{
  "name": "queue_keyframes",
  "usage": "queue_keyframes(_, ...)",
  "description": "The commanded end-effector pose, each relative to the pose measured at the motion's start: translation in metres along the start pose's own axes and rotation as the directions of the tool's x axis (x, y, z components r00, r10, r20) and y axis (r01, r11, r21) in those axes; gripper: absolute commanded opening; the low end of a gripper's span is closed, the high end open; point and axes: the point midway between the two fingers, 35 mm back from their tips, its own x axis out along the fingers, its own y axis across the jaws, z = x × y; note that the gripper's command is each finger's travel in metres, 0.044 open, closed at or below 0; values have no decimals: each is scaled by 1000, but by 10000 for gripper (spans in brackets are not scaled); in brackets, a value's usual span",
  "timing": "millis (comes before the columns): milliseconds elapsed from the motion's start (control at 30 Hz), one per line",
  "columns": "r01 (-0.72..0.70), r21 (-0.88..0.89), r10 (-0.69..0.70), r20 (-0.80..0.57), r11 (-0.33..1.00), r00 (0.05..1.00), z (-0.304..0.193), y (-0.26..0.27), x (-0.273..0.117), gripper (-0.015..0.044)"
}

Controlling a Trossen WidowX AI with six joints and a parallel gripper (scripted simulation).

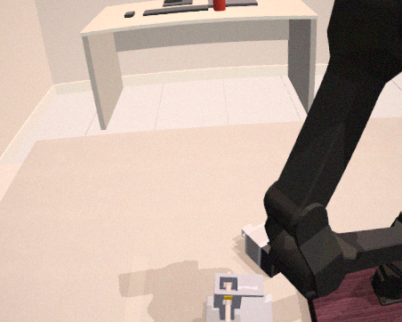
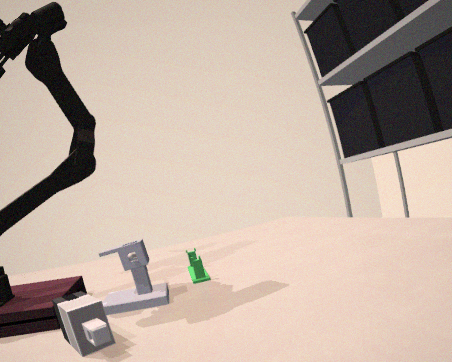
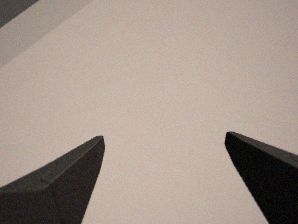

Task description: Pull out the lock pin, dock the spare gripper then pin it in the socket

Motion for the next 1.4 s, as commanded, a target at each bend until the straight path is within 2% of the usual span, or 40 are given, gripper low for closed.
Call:
queue_keyframes(0, -4, -4, 4, 9, 1000, 1000, 2, 2, 1, 374)
queue_keyframes(100, -55, -57, 63, 141, 997, 988, 32, 23, 9, 300)
queue_keyframes(200, -118, -101, 143, 294, 988, 945, 72, 47, 12, 300)
queue_keyframes(333, -186, -169, 246, 484, 968, 840, 125, 78, 1, 300)
queue_keyframes(500, -240, -267, 359, 683, 933, 637, 183, 114, -37, 300)
queue_keyframes(733, -247, -412, 469, 846, 877, 255, 237, 151, -125, 300)
queue_keyframes(867, -213, -489, 503, 864, 846, 12, 249, 164, -187, 300)
queue_keyframes(1033, -133, -569, 518, 806, 812, -286, 242, 170, -268, 300)
queue_keyframes(1200, -15, -617, 510, 664, 787, -547, 211, 167, -345, 300)
queue_keyframes(1367, 129, -620, 490, 457, 774, -743, 157, 158, -409, 300)
